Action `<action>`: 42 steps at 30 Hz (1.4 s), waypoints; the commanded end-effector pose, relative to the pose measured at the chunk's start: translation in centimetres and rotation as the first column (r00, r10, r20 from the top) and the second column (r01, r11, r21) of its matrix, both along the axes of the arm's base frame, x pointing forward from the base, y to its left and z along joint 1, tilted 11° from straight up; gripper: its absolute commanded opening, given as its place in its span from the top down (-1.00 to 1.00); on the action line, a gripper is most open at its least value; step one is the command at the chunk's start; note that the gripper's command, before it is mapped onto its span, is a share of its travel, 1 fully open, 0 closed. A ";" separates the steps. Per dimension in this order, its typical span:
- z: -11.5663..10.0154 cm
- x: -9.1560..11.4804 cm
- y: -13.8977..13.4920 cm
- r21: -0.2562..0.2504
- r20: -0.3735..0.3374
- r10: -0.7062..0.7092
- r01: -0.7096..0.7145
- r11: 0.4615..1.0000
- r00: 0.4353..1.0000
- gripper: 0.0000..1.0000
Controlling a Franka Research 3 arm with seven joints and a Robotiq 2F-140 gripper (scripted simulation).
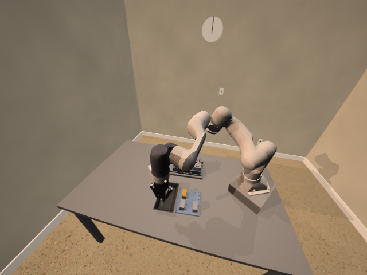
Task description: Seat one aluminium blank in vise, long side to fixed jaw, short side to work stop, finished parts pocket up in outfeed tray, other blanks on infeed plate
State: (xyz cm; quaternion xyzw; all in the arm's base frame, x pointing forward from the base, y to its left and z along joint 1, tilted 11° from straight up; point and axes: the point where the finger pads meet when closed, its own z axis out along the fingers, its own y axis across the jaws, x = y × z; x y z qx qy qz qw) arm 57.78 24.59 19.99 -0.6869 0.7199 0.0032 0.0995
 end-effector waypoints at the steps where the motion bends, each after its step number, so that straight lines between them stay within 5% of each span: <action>1: 0.3 -0.1 -0.3 -0.006 -0.004 0.005 -0.005 1.000 1.000 1.00; 10: 0.2 0.0 -1.2 -0.007 -0.005 0.005 -0.005 1.000 1.000 1.00; 13: -0.6 0.3 -5.2 -0.010 -0.011 0.005 -0.005 1.000 1.000 1.00; 15: -0.6 0.3 -5.2 -0.010 -0.011 0.005 -0.005 1.000 1.000 1.00; 30: -3.7 -1.9 -23.9 -0.010 -0.018 0.005 -0.005 1.000 1.000 1.00; 32: -3.7 -1.9 -23.9 -0.010 -0.018 0.005 -0.005 1.000 1.000 1.00; 38: -4.6 -4.8 -31.4 -0.006 -0.006 0.005 -0.005 1.000 1.000 1.00; 42: -4.7 -5.2 -32.2 -0.006 -0.004 0.005 -0.005 1.000 1.000 1.00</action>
